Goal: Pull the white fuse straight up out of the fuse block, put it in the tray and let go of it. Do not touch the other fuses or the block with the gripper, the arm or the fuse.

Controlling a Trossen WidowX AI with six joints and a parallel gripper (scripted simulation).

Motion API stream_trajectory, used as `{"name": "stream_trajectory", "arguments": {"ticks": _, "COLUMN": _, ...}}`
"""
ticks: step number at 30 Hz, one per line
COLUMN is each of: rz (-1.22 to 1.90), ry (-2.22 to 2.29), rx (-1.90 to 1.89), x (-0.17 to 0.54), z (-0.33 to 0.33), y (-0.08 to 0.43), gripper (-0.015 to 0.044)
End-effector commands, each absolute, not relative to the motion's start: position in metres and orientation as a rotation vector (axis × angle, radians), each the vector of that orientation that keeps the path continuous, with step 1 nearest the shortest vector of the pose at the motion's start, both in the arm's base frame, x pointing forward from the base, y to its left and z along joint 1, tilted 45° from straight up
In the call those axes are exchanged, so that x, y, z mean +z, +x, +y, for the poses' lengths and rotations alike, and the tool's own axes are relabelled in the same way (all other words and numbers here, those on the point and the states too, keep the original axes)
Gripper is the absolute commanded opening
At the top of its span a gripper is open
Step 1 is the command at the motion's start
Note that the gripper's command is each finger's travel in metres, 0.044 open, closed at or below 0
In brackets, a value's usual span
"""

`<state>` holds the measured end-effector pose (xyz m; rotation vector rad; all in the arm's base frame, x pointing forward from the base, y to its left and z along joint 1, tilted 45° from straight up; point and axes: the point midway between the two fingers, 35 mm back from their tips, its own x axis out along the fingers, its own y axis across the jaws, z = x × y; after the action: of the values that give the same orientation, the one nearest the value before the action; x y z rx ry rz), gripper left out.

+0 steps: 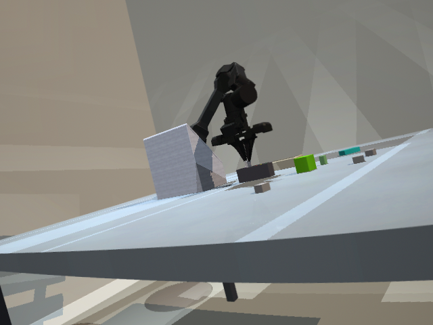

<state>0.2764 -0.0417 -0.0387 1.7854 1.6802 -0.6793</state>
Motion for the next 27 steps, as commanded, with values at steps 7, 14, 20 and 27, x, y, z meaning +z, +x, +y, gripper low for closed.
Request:
{"name": "stream_trajectory", "arguments": {"ticks": 7, "rz": 1.679, "ry": 1.778, "rx": -0.679, "x": -0.0350, "z": -0.0458, "y": 0.2758, "gripper": 0.0000}}
{"name": "stream_trajectory", "arguments": {"ticks": 14, "rz": 1.679, "ry": 1.779, "rx": -0.679, "x": -0.0325, "z": -0.0482, "y": 0.2755, "gripper": 0.0000}}
{"name": "stream_trajectory", "arguments": {"ticks": 20, "rz": 1.680, "ry": 1.780, "rx": -0.679, "x": -0.0303, "z": -0.0502, "y": 0.2751, "gripper": 0.0000}}
{"name": "stream_trajectory", "arguments": {"ticks": 27, "rz": 1.680, "ry": 1.780, "rx": -0.679, "x": -0.0279, "z": -0.0523, "y": 0.2747, "gripper": 0.0000}}
